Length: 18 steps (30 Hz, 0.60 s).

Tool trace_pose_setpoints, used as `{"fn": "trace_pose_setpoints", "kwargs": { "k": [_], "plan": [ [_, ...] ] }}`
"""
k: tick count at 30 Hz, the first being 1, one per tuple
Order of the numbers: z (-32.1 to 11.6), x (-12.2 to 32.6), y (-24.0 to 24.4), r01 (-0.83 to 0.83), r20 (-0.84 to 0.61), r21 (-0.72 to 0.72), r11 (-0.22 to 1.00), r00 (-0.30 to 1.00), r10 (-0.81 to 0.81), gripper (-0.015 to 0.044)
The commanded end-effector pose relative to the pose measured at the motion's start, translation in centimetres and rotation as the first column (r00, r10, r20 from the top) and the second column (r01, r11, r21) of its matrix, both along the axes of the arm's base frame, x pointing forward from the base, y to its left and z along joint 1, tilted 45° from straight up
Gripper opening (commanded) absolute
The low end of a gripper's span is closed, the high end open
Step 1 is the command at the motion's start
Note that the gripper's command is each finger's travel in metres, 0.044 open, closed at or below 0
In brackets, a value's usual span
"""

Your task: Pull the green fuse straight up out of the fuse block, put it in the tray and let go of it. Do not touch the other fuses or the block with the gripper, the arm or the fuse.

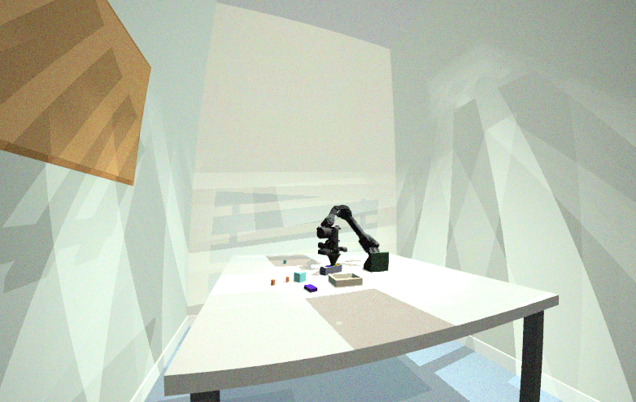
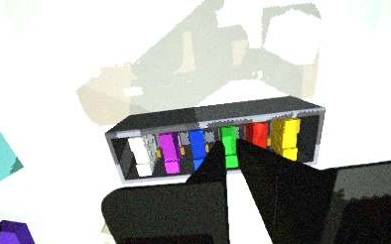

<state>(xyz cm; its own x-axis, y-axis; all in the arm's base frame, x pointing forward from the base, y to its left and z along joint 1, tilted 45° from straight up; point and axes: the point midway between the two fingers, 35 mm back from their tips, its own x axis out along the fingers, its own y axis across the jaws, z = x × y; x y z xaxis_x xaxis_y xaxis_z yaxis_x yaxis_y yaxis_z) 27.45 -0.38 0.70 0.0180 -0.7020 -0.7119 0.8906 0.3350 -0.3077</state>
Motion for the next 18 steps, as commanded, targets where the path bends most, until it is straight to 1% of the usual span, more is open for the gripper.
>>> {"fn": "trace_pose_setpoints", "kwargs": {
  "k": [1,18],
  "plan": [
    [0.03,0.01,0.03,0.000,0.000,0.000,1.000,1.000,0.000,0.0000],
    [0.60,0.05,0.62,-0.001,0.000,0.000,1.000,1.000,0.001,0.0000]
  ]
}}
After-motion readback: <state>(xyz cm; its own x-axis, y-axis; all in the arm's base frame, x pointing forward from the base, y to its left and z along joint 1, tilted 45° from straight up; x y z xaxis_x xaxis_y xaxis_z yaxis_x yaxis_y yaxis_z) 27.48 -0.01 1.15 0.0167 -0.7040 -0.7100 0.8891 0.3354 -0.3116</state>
